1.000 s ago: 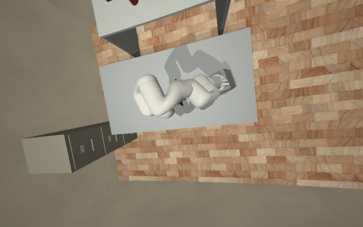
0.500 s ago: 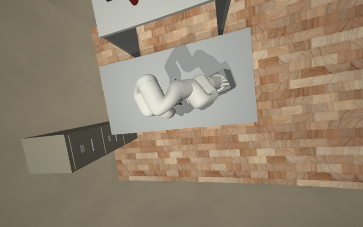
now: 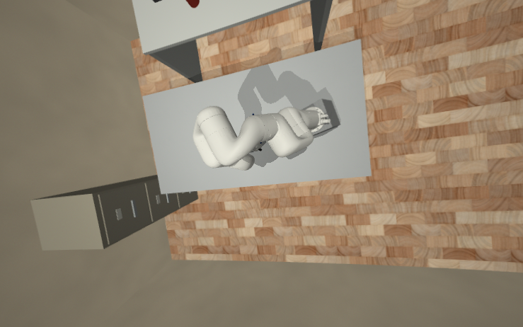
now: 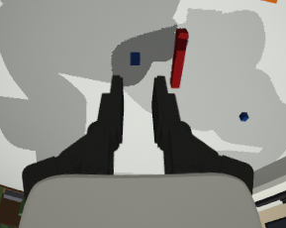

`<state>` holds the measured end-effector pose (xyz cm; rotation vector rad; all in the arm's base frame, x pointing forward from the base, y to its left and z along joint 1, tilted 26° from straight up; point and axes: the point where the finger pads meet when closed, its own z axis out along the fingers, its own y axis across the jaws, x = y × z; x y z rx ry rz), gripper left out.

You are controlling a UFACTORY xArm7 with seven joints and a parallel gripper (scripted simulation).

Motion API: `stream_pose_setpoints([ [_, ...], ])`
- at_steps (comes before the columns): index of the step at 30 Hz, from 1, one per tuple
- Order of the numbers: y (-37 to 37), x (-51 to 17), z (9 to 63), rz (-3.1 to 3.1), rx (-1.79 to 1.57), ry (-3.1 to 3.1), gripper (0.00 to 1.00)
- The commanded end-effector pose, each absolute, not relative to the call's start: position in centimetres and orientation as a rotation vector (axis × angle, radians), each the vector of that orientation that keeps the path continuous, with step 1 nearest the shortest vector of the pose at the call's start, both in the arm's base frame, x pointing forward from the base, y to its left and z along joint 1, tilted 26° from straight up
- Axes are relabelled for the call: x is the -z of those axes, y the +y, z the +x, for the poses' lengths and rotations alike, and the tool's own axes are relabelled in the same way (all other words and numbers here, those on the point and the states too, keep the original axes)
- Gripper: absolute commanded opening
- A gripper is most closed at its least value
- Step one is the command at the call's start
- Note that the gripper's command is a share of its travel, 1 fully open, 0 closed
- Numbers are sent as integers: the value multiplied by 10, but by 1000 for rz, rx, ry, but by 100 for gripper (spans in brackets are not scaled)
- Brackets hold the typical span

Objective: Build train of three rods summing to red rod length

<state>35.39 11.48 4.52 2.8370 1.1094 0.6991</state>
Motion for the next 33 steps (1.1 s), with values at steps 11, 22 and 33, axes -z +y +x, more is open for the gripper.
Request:
stream_pose_setpoints([
  [11,115,-46,355,2846,-693,1115,24],
  [22,115,-45,355,2846,-693,1115,24],
  [33,116,-42,356,2844,-693,1114,24],
])
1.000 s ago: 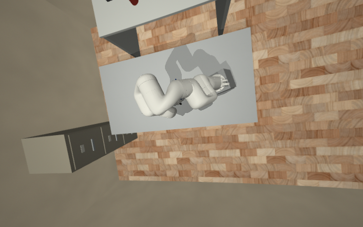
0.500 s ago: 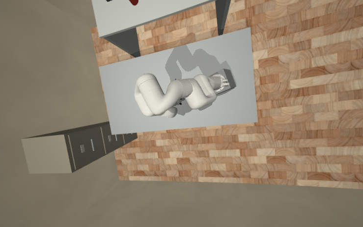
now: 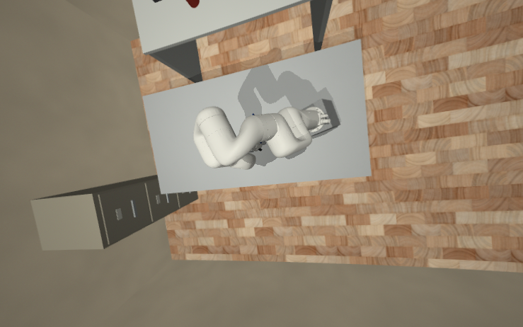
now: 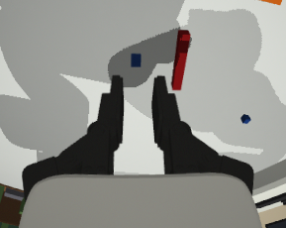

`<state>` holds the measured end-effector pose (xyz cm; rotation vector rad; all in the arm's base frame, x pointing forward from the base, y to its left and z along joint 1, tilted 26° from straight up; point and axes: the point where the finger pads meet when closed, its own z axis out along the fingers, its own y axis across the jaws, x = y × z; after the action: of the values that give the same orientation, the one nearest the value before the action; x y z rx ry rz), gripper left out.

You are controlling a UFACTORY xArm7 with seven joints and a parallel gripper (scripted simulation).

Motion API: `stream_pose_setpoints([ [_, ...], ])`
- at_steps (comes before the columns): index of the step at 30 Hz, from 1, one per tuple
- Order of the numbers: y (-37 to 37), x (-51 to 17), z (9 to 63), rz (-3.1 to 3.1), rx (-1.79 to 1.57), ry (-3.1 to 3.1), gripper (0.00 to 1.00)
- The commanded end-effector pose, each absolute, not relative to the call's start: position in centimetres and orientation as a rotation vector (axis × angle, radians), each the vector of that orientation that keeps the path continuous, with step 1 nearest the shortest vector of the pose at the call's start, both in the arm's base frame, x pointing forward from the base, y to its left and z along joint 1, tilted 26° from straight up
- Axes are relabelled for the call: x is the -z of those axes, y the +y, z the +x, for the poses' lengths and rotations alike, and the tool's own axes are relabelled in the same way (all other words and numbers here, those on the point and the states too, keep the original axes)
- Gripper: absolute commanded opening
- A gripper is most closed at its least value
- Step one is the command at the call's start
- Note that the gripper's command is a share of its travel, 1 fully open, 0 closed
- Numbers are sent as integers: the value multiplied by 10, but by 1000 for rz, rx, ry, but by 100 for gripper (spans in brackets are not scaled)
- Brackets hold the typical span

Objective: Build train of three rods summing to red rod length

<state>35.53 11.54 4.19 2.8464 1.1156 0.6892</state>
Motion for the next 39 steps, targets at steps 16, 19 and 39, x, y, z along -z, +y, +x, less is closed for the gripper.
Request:
stream_pose_setpoints([
  [16,119,-23,364,2844,-693,1114,24],
  [19,121,-16,367,2844,-693,1114,24],
  [39,124,3,375,2844,-693,1114,24],
])
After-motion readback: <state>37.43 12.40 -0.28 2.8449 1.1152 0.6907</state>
